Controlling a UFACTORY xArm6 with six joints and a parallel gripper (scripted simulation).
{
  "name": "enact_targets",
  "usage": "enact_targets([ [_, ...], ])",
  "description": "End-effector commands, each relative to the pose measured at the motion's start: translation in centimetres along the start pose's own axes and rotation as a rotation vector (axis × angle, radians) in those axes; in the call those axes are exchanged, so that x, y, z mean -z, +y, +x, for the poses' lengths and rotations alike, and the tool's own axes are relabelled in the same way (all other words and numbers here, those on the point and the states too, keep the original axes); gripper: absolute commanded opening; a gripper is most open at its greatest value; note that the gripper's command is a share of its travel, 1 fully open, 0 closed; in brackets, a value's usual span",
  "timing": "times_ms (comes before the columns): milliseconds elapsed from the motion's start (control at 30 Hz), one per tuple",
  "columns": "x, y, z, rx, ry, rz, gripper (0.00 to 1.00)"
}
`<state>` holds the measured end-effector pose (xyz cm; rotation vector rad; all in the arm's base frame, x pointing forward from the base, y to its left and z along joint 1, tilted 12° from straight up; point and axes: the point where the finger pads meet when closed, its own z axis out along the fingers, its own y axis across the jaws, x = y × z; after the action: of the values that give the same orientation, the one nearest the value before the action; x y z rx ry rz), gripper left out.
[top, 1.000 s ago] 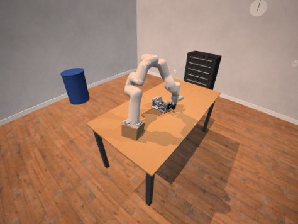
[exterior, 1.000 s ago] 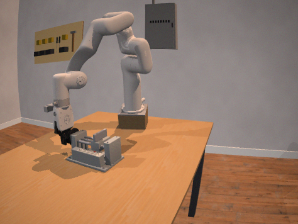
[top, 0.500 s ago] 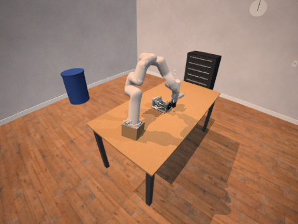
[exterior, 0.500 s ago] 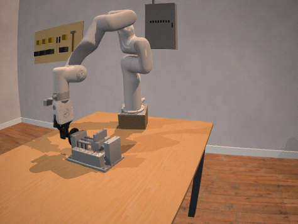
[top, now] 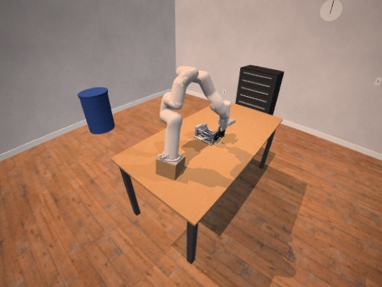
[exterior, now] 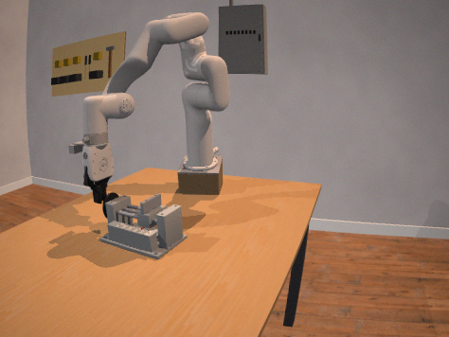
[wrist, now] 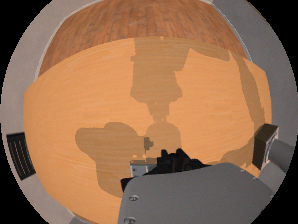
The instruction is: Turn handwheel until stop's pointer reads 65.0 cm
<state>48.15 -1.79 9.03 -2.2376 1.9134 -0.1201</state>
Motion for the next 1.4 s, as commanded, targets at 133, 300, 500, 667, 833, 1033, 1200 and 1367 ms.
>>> enact_targets([
  [133, -0.1, 1.4, 0.0, -0.001, -0.001, -0.003, 0.06],
  [300, -0.4, 2.2, 0.0, -0.001, -0.001, -0.003, 0.06],
  [500, -1.3, 3.0, 0.0, -0.001, -0.001, -0.003, 0.06],
  [667, -1.8, 3.2, 0.0, -0.001, 0.0, -0.003, 0.06],
  [833, -2.7, 3.4, 0.0, -0.001, 0.0, -0.003, 0.06],
  [1033, -3.6, 3.2, 0.0, -0.001, 0.0, -0.003, 0.06],
  [1200, -4.1, 3.0, 0.0, -0.001, 0.0, -0.003, 0.06],
  [1367, -4.6, 2.6, 0.0, -0.001, 0.0, -0.003, 0.06],
])
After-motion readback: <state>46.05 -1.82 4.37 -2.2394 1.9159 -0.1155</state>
